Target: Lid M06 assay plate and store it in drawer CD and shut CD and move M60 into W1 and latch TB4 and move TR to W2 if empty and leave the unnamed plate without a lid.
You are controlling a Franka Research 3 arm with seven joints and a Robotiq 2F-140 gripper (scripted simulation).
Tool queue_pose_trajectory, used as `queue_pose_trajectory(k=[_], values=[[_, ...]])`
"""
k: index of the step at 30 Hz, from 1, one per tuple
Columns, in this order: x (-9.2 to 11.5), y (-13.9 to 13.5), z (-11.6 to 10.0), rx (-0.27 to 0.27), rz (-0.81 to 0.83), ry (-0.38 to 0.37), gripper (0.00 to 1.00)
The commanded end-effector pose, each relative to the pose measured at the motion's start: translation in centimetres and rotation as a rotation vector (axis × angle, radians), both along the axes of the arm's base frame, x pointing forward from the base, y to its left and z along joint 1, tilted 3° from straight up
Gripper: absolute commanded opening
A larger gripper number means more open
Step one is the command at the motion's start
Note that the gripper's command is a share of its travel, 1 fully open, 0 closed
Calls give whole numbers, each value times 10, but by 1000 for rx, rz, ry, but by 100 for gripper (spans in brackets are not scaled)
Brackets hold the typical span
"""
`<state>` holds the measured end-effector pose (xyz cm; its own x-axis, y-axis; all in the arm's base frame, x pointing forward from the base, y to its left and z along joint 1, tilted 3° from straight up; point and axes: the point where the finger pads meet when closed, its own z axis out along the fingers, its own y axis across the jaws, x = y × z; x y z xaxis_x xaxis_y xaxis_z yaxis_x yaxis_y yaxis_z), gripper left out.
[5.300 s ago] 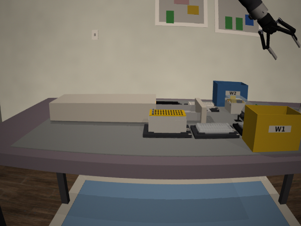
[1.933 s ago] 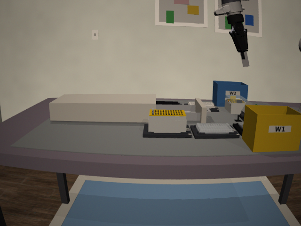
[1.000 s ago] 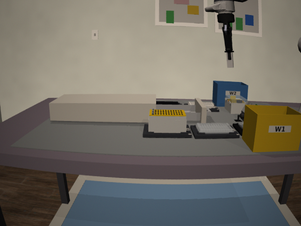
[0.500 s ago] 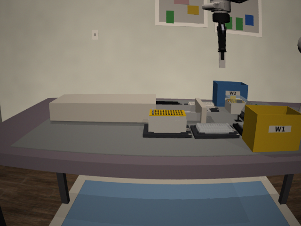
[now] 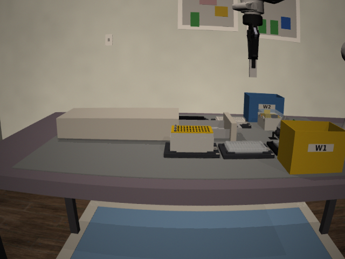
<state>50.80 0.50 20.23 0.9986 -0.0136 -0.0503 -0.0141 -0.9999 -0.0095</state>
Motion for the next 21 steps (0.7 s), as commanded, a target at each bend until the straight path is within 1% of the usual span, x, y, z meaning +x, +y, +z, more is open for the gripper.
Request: queue_pose_trajectory(k=[1, 8, 9, 11, 21], values=[[2, 0, 0, 3, 29, -4, 0], [2, 0, 0, 3, 29, -4, 0], [0, 3, -1, 3, 44, -4, 66], [0, 3, -1, 3, 44, -4, 66], [-24, 32, -16, 3, 44, -4, 66]])
